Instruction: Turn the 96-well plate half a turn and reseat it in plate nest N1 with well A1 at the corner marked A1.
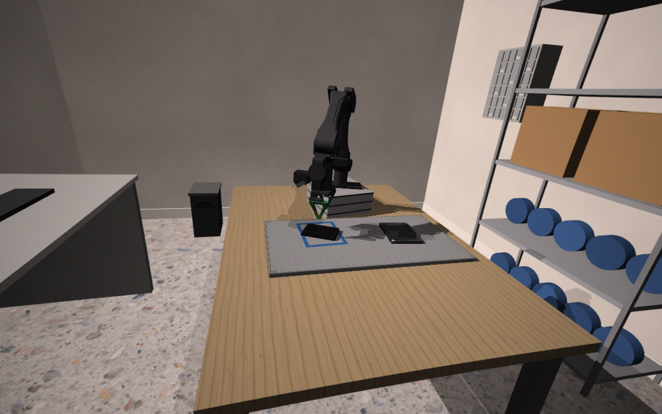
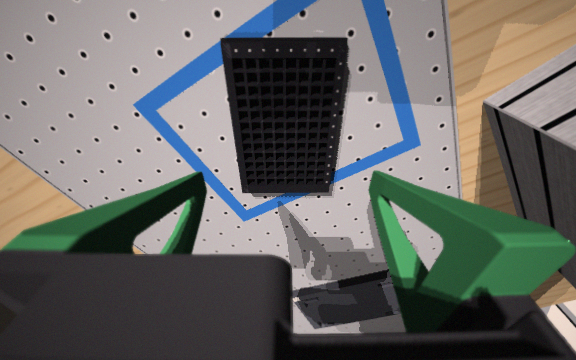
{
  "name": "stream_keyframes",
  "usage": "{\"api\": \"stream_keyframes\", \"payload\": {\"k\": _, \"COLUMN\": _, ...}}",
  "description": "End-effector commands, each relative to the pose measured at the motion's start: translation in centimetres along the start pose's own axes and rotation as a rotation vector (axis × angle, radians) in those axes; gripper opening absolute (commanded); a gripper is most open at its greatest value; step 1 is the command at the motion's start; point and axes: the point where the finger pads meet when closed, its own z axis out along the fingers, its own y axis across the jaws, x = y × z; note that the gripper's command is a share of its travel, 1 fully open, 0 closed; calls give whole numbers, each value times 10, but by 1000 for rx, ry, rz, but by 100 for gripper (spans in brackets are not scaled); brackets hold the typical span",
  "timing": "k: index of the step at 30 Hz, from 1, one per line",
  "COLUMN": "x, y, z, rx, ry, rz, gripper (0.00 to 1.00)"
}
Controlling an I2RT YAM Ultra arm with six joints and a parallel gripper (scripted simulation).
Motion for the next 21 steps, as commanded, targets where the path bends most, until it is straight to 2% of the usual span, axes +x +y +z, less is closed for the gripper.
{"api": "stream_keyframes", "payload": {"k": 1, "x": 0, "y": 4, "z": -5, "rx": -18, "ry": -1, "rz": 1, "gripper": 100}}
{"api": "stream_keyframes", "payload": {"k": 21, "x": 0, "y": 4, "z": 22, "rx": -18, "ry": -1, "rz": 1, "gripper": 100}}
